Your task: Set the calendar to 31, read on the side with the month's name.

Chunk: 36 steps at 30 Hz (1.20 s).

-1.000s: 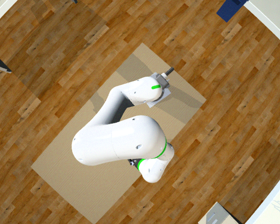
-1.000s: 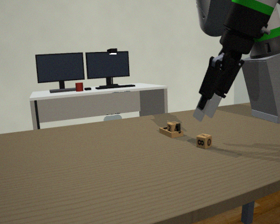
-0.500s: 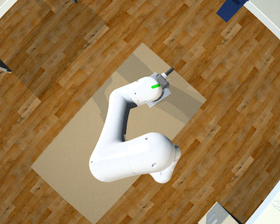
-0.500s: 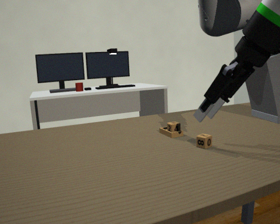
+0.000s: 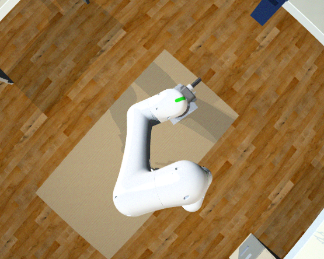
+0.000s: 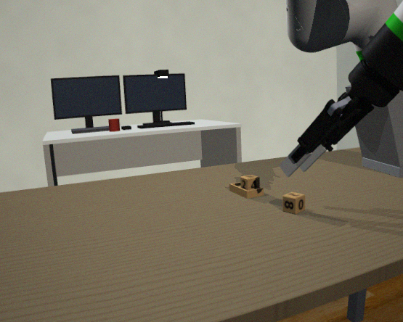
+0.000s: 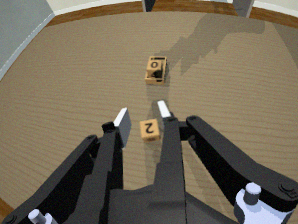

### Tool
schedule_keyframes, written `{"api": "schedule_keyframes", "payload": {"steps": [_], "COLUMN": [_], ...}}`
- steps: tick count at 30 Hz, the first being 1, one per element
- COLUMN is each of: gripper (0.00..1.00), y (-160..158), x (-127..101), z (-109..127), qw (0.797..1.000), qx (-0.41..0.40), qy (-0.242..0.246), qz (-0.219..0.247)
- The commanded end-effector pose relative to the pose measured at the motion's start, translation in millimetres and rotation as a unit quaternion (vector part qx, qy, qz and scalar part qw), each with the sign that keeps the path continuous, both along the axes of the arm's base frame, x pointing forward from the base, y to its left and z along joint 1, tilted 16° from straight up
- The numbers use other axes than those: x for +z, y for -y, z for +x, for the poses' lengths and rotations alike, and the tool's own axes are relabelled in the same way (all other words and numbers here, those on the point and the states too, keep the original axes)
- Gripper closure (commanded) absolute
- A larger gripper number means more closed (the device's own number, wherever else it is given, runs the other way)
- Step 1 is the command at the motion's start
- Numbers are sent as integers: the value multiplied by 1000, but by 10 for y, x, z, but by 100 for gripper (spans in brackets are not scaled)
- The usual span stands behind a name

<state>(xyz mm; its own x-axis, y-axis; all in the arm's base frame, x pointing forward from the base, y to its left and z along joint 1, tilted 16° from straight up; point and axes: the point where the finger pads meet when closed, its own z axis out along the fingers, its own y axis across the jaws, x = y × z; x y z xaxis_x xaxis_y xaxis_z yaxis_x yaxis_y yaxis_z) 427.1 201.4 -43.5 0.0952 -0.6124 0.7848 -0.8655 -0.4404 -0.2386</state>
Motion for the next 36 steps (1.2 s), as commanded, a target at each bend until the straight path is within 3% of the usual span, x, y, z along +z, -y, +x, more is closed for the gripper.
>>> {"api": "schedule_keyframes", "payload": {"steps": [1,20,36], "gripper": [71,71,71], "y": [-1,2,10], "x": [0,-87,-338], "z": [1,26,99], "qw": [1000,1000,1000], "qx": [0,0,0], "qy": [0,0,0], "qz": [0,0,0]}}
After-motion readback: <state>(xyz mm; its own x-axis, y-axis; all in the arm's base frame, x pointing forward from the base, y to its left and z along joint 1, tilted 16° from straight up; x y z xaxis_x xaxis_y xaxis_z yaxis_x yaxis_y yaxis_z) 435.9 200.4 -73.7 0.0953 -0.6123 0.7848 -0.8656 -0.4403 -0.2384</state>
